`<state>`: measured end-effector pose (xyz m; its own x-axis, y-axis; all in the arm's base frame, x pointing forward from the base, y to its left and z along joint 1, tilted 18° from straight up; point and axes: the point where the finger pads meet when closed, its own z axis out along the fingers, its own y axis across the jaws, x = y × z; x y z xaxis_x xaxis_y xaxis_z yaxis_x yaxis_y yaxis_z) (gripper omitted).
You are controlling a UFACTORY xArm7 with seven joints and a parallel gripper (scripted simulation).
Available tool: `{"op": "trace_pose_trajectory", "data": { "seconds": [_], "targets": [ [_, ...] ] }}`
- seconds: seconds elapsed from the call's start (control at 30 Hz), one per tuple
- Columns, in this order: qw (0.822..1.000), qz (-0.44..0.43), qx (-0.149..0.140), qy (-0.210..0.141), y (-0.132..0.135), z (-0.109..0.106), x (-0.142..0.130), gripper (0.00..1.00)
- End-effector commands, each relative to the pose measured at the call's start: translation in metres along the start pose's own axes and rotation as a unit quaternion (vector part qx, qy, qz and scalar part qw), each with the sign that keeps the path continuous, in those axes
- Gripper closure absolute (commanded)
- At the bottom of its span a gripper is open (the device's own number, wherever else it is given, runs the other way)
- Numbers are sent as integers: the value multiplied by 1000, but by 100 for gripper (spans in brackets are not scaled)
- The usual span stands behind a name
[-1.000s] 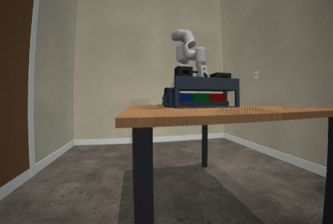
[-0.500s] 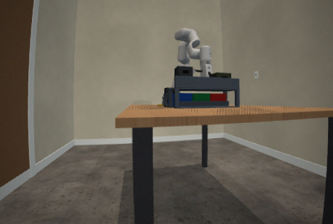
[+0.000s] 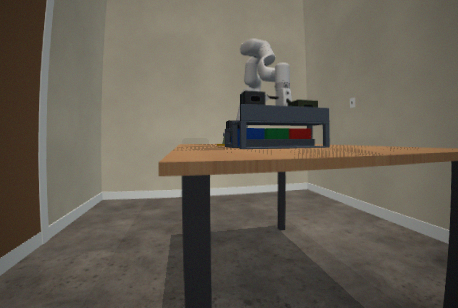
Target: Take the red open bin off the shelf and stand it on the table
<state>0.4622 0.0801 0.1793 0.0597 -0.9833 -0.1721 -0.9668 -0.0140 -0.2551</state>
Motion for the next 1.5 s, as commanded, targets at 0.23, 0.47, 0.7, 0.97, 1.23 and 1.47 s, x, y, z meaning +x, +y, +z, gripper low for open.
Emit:
{"op": "trace_pose_trajectory", "data": {
  "seconds": [0.23,0.47,0.7,0.97,1.23,1.47],
  "targets": [
    [1000,0,1,-1,-1,29,0,0],
    [1000,0,1,-1,-1,29,0,0],
    [1000,0,1,-1,-1,73,0,0],
    [1000,0,1,-1,-1,73,0,0],
    [1000,0,1,-1,-1,75,0,0],
    [1000,0,1,-1,-1,75,0,0]
  ]
}}
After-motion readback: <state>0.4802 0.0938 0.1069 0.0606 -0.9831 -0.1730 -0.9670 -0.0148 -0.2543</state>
